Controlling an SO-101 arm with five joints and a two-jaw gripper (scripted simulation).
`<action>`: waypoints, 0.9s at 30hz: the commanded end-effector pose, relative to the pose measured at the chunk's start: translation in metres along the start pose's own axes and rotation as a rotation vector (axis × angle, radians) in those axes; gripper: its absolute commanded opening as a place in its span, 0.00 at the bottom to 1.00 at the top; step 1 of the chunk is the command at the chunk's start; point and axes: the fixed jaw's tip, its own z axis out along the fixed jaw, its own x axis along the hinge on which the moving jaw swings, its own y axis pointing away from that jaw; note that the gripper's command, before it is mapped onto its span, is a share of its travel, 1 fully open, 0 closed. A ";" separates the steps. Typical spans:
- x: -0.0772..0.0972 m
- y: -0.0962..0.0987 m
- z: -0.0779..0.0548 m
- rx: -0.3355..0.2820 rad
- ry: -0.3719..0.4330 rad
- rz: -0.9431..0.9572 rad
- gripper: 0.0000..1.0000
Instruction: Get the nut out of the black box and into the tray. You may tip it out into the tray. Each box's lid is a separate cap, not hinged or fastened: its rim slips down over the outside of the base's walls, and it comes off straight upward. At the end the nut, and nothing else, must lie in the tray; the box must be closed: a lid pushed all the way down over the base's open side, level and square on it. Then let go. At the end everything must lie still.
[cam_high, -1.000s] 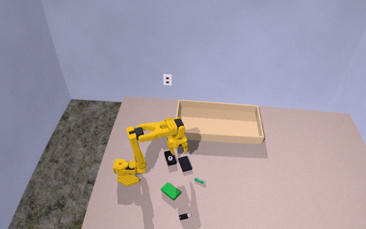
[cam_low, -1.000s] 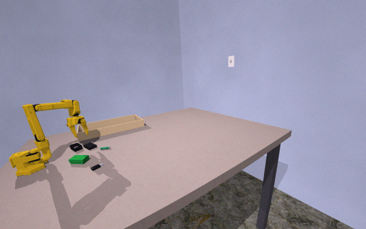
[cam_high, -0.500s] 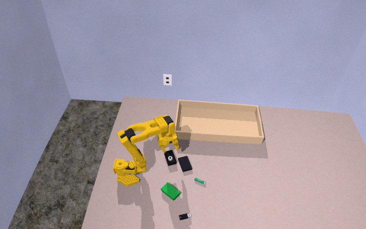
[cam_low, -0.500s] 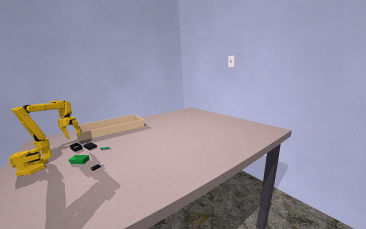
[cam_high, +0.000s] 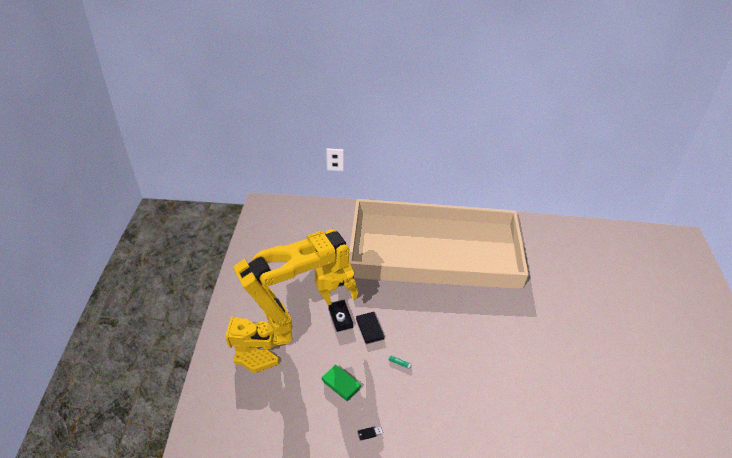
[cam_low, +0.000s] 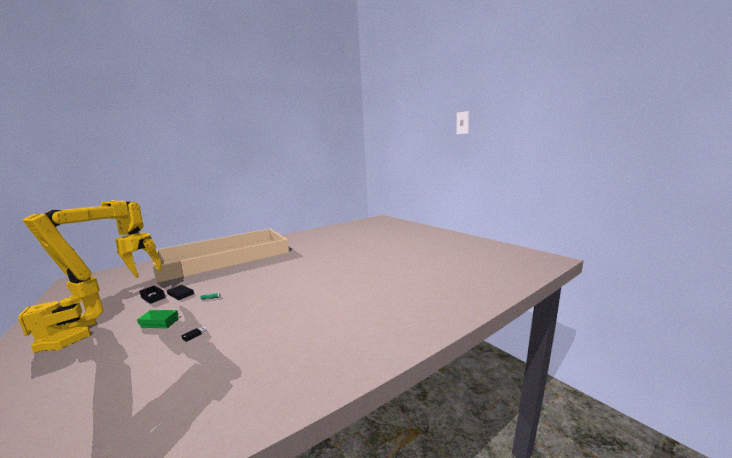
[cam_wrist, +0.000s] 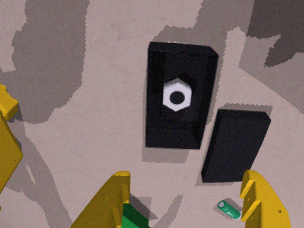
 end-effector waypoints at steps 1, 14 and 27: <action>-0.003 -0.003 -0.004 0.049 -0.011 0.001 0.29; -0.006 -0.003 -0.003 0.049 -0.011 0.001 0.29; -0.007 -0.003 -0.002 0.049 -0.011 0.001 0.29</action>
